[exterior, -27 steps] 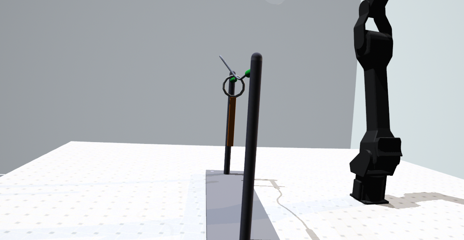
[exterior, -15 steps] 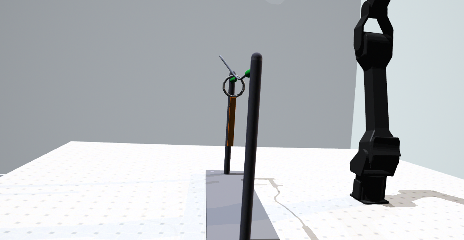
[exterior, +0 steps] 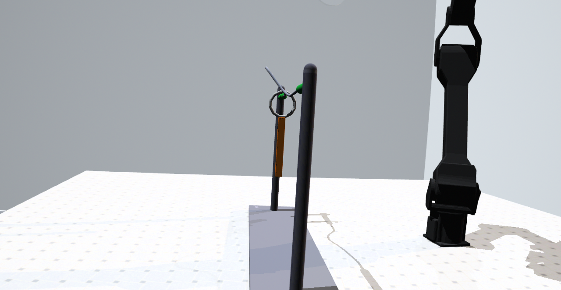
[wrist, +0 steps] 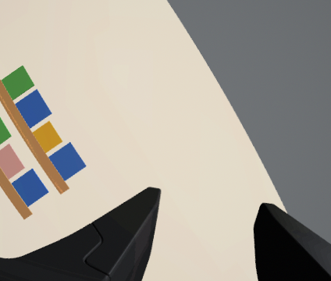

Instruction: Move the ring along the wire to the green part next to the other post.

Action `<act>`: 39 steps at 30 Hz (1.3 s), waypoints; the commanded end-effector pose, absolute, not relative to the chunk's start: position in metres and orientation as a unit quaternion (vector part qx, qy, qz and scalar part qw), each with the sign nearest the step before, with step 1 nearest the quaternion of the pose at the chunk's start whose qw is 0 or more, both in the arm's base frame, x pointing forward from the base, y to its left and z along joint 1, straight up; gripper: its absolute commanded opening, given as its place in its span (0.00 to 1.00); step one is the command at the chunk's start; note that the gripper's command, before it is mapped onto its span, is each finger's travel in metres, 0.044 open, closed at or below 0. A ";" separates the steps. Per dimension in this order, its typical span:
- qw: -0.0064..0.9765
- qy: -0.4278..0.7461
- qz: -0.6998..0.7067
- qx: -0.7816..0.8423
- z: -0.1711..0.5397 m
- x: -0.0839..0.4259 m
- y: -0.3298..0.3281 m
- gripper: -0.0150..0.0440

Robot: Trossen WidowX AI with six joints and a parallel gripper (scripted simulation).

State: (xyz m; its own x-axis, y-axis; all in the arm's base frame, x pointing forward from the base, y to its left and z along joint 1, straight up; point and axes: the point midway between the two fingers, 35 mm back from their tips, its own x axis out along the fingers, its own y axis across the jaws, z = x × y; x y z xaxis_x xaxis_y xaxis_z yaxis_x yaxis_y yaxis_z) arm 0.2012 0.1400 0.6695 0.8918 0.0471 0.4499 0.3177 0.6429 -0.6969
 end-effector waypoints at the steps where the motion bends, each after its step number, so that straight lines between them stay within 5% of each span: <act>1: 0.877 -0.225 -0.092 -0.414 0.662 0.214 0.131 0.53; 39: 0.908 -0.078 -0.147 -0.384 0.472 0.342 -0.053 0.53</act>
